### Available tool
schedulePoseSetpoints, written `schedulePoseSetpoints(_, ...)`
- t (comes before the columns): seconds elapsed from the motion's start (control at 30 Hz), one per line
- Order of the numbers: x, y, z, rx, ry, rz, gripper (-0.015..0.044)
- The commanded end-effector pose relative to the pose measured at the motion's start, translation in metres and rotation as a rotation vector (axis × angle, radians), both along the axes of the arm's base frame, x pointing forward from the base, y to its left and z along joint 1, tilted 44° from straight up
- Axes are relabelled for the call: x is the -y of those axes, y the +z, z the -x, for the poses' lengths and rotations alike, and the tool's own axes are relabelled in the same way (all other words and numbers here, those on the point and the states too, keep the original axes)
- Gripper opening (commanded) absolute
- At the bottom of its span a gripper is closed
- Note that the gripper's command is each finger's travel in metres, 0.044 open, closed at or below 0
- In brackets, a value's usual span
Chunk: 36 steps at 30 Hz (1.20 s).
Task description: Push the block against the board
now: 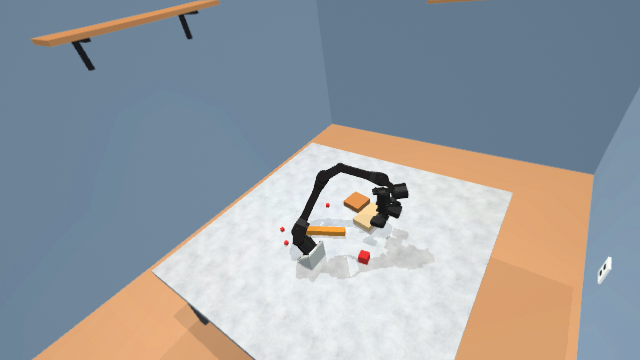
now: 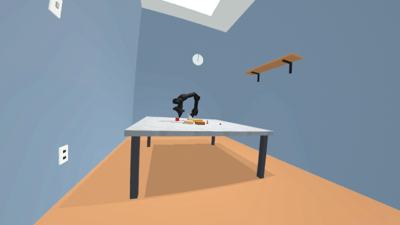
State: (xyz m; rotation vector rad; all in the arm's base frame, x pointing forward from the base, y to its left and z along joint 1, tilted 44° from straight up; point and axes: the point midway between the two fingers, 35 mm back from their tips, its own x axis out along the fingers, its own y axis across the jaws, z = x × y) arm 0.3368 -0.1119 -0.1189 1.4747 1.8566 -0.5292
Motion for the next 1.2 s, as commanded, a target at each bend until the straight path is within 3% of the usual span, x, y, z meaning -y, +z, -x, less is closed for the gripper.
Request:
schedulePoseSetpoints(0.0, 0.002, 0.005, 0.000, -0.003, 0.010, 0.000, 0.0000)
schedulePoseSetpoints(1.17, -0.064, 0.077, 0.062, 0.778, 0.857, -0.140, 0.0000)
